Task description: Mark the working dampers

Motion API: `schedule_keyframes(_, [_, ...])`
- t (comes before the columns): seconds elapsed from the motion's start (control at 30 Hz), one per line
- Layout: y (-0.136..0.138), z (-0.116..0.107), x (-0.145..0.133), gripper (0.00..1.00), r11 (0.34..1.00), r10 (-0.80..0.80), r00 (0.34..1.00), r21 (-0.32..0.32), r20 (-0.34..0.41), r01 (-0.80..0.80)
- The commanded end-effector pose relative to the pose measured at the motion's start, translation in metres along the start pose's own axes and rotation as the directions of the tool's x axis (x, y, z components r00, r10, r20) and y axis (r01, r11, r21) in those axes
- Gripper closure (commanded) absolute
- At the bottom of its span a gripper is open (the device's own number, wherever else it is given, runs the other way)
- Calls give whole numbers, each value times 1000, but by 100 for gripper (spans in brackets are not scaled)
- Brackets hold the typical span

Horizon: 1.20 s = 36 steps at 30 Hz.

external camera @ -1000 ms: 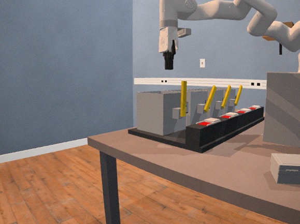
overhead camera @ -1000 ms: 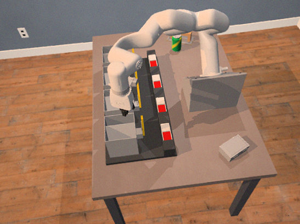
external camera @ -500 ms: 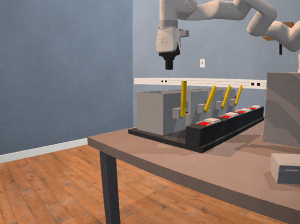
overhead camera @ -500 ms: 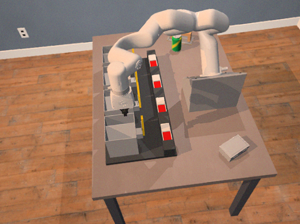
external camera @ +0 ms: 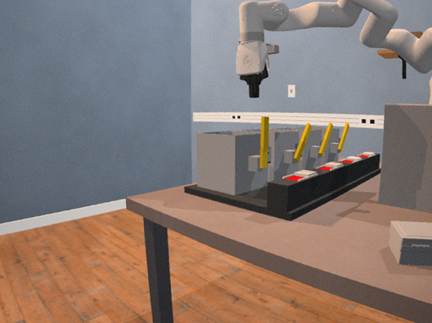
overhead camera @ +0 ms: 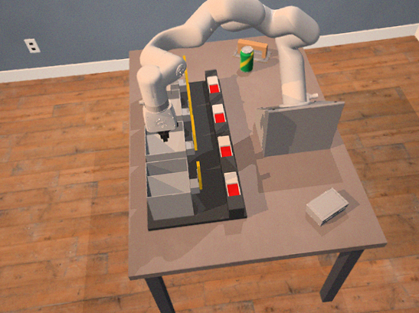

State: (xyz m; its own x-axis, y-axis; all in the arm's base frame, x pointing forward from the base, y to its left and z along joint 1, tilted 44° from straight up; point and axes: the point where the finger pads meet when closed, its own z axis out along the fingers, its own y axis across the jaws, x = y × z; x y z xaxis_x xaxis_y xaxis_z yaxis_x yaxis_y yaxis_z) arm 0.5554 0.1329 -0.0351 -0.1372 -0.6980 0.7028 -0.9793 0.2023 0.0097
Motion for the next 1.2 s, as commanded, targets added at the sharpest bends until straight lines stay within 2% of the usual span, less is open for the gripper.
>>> schedule_keyframes(0.0, [-4, -4, 22, 100, 1000, 0, 1000, 21, 18, 0])
schedule_keyframes(0.03, [-6, -5, 45, 100, 1000, 0, 1000, 21, 18, 0])
schedule_keyframes(0.07, [-6, -4, 56, 100, 1000, 0, 1000, 21, 18, 0])
schedule_keyframes(0.17, [-5, -4, 75, 100, 1000, 0, 1000, 21, 18, 0])
schedule_keyframes(0.5, [14, 8, 170, 100, 1000, -5, 1000, 20, 18, 4])
schedule_keyframes(0.57, [14, 8, 170, 100, 1000, -5, 1000, 20, 18, 4])
schedule_keyframes(0.7, [23, 13, 191, 100, 1000, -6, 1000, 20, 18, 6])
schedule_keyframes(1.17, [23, 16, 191, 100, 1000, -6, 1000, 20, 18, 6])
